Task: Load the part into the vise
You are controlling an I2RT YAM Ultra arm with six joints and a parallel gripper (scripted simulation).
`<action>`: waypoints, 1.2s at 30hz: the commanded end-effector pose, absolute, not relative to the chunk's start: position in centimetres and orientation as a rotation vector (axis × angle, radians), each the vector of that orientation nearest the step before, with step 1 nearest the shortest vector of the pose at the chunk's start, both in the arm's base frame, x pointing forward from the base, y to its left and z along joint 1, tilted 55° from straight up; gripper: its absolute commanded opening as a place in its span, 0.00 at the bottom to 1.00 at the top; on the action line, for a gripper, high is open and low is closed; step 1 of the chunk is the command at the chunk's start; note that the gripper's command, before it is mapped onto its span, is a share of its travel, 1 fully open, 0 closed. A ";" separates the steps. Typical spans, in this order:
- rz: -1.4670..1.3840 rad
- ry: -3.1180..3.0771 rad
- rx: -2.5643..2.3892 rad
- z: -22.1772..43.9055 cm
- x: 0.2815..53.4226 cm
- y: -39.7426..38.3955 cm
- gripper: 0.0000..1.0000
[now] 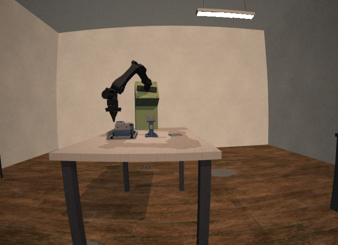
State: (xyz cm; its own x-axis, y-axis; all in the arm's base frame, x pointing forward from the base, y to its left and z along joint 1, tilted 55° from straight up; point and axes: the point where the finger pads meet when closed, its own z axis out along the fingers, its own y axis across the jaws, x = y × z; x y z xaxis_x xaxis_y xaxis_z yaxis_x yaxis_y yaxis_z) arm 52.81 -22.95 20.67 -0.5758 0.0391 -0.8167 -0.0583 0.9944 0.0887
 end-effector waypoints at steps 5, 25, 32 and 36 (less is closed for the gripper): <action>0.120 2.172 0.002 21.6 52.7 -23.7 0.00; 0.118 2.170 0.002 21.5 52.3 -23.5 0.00; 0.111 2.162 -0.001 21.4 51.9 -23.6 0.00; 0.097 2.144 -0.009 22.3 52.2 -23.8 0.00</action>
